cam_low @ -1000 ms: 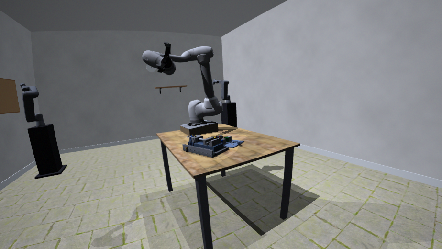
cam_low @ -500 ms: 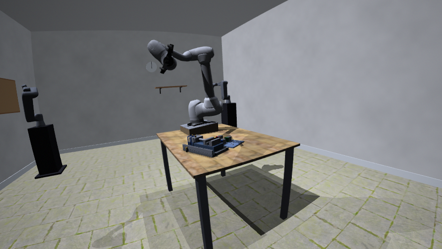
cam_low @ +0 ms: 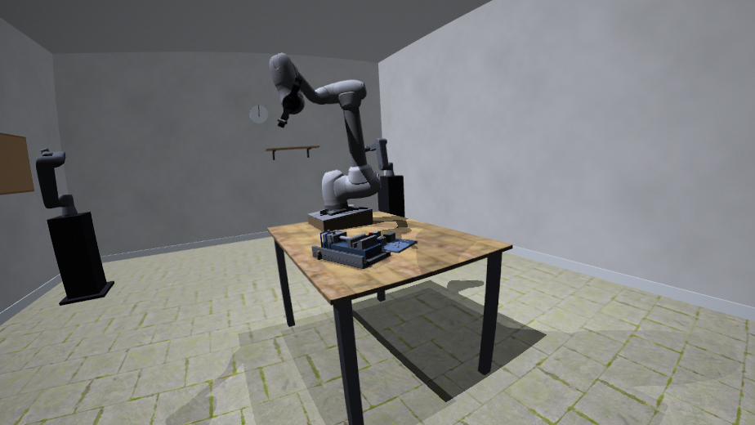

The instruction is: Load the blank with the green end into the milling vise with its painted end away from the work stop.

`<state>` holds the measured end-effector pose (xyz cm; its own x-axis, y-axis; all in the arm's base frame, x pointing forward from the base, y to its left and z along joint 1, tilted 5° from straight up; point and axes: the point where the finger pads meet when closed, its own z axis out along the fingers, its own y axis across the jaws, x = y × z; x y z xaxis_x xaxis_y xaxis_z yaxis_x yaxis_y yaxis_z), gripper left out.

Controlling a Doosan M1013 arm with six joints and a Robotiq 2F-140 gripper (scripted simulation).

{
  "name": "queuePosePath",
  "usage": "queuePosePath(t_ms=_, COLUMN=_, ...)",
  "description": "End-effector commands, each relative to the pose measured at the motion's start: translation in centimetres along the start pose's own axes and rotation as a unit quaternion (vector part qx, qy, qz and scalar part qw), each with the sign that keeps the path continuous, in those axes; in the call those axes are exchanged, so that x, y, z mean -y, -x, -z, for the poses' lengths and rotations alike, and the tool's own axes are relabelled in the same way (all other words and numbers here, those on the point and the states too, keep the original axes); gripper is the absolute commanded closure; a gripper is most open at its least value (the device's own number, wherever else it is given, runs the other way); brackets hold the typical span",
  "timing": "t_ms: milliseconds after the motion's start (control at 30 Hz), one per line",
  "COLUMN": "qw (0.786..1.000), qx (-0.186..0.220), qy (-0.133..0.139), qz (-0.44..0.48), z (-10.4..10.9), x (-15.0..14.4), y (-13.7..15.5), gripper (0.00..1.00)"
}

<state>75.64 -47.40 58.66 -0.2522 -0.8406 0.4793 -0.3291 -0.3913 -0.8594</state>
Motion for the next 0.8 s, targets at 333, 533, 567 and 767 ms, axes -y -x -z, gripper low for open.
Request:
queuePosePath(t_ms=333, qw=0.998, qx=0.033, qy=0.044, qz=0.019, z=1.1, x=-1.0, y=2.1, gripper=0.0)
queuePosePath(t_ms=533, qw=0.995, qx=0.058, qy=0.081, qz=0.028, z=1.7, x=-1.5, y=3.4, gripper=0.0)
queuePosePath(t_ms=567, qw=0.994, qx=0.062, qy=0.088, qz=0.029, z=1.8, x=-1.5, y=3.6, gripper=0.0)
queuePosePath(t_ms=767, qw=0.988, qx=0.087, qy=0.125, qz=0.038, z=2.4, x=-2.0, y=4.8, gripper=0.0)
